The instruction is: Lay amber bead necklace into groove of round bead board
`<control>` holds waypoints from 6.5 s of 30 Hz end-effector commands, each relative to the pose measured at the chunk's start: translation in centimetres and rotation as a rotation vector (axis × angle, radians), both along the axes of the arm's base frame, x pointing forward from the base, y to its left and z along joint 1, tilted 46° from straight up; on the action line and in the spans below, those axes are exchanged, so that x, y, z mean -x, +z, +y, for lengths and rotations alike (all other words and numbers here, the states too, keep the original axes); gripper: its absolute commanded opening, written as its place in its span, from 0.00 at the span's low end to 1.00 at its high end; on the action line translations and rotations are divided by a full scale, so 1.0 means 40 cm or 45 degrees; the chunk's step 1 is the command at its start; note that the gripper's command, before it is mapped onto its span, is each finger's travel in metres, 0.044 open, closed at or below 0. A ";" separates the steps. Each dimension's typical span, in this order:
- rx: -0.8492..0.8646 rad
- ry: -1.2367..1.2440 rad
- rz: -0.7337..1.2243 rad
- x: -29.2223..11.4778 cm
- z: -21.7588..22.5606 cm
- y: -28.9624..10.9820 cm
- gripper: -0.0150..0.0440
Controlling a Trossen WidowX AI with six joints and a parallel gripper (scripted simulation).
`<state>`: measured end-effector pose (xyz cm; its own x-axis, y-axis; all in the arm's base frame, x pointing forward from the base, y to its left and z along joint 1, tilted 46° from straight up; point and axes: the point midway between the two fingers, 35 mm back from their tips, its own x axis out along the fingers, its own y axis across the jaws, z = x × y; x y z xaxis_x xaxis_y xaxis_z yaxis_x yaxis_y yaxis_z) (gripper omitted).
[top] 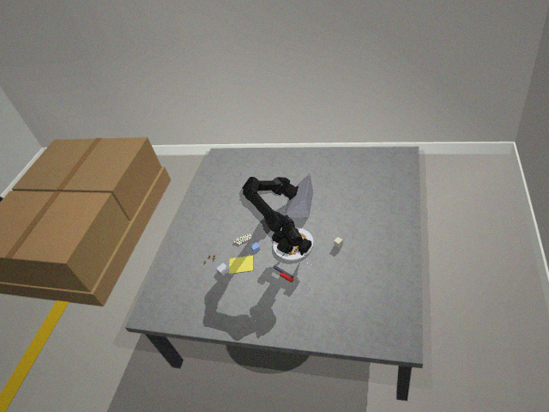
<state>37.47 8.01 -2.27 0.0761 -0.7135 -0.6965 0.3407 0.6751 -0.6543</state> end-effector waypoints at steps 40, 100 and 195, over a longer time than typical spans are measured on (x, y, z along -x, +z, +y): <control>0.009 0.127 0.126 0.023 -0.013 -0.024 0.46; 0.008 0.126 0.126 0.009 0.017 -0.026 0.25; 0.023 0.263 0.266 0.036 0.001 -0.043 0.46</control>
<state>36.08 8.55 -3.73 0.0793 -0.7055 -0.7042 0.0585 0.7085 -0.7033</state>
